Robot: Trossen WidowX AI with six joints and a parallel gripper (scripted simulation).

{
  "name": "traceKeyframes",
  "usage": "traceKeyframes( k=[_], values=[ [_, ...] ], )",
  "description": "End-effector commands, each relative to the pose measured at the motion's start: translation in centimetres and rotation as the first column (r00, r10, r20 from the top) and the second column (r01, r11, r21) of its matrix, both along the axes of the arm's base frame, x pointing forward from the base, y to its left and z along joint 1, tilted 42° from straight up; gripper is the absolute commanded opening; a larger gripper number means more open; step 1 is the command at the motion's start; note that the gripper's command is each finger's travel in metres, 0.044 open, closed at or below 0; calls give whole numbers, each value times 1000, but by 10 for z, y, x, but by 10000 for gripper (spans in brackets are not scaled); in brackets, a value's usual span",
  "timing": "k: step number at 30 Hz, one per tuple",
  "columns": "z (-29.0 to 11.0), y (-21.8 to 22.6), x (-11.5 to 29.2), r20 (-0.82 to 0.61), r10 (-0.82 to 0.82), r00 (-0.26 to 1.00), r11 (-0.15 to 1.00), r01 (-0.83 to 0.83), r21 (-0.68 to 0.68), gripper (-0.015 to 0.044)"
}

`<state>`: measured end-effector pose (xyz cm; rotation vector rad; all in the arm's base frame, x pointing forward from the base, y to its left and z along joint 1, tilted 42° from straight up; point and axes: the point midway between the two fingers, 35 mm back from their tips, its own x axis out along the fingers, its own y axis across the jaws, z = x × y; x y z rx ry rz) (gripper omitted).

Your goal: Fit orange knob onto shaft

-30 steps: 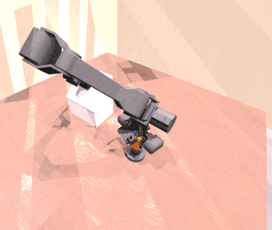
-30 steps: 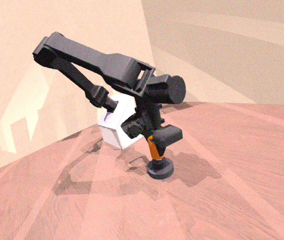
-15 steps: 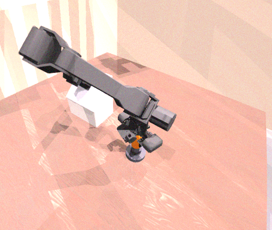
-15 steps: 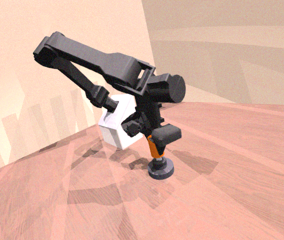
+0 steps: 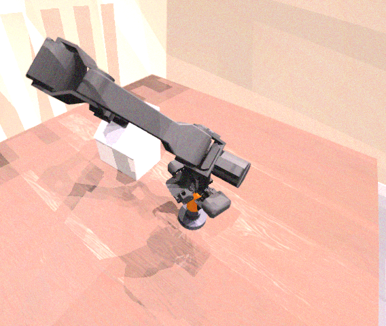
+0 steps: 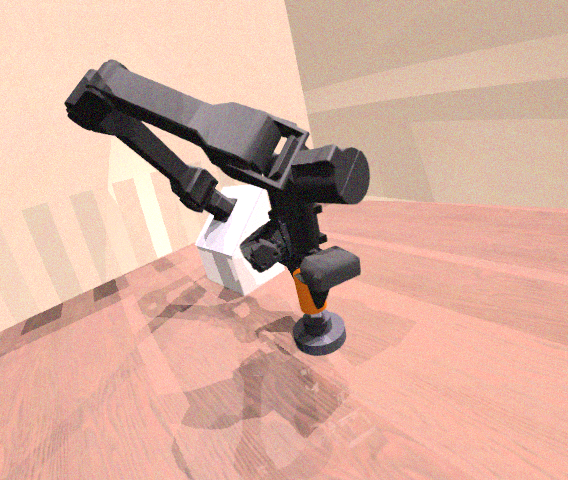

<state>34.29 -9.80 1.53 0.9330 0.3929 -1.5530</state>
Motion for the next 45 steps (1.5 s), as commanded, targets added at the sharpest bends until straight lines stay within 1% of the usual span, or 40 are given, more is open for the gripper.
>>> traceKeyframes(
  k=[1, 21, 27, 31, 45],
  values=[
    [-1, 2, 1, 4, 1, 1000, 1000, -1, 1, 0],
    [-3, -1, -1, 4, 1, 1000, 1000, -1, 0, 0],
    [1, 2, 1, 4, 1, 1000, 1000, -1, 1, 0],
    [2, 2, 2, 39, -38, 999, 999, 38, 4, 0],
    [-3, -1, 1, 39, -38, 999, 999, 38, 4, 0]
  ],
)
